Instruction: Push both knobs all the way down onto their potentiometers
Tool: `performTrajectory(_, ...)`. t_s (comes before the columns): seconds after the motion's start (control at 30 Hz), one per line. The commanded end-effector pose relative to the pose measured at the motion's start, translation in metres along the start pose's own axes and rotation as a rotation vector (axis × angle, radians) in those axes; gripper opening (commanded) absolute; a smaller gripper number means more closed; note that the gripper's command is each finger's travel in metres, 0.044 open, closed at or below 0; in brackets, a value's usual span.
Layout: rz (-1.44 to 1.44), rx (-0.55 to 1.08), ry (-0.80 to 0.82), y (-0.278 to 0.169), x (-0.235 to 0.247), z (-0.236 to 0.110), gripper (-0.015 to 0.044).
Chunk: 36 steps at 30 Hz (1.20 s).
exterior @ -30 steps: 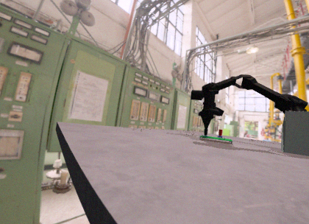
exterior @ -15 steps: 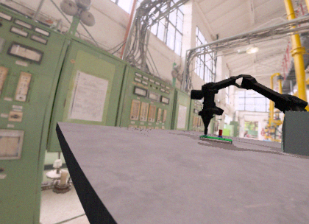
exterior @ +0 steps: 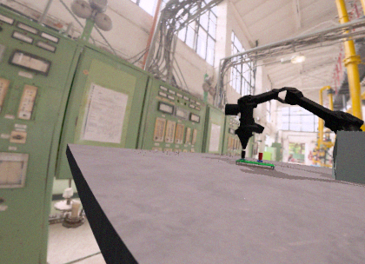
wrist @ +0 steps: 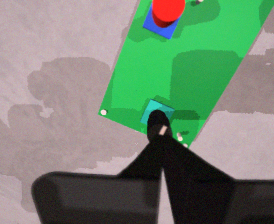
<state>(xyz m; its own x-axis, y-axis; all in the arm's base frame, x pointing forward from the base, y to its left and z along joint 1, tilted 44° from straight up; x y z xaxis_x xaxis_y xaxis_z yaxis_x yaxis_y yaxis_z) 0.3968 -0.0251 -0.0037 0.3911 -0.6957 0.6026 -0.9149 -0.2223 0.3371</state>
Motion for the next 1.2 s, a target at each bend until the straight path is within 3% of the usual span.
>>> performTrajectory(0.0,0.010,0.003,-0.005,-0.001,0.001,-0.007,0.0000)
performTrajectory(0.3,0.000,0.001,0.000,0.001,-0.001,-0.002,0.0236)
performTrajectory(0.57,-0.007,0.010,-0.014,0.071,-0.035,-0.027,0.0440)
performTrajectory(0.87,-0.013,0.010,-0.024,0.169,-0.075,-0.029,0.0440)
performTrajectory(1.17,-0.014,0.010,-0.025,0.177,-0.077,-0.028,0.0440)
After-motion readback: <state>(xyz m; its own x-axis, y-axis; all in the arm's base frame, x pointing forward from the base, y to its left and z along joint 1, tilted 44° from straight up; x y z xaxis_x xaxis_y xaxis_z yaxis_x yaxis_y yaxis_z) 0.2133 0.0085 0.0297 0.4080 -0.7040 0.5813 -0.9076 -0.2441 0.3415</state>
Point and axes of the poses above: the point midway between the two fingers, 35 mm back from their tips, its own z axis out along the fingers, its own x axis across the jaws, y = z × x, the point moved 5 cm from there along -z, back along the fingers, and after that the axes turned 5 degrees about z, right-handed, at the moved point
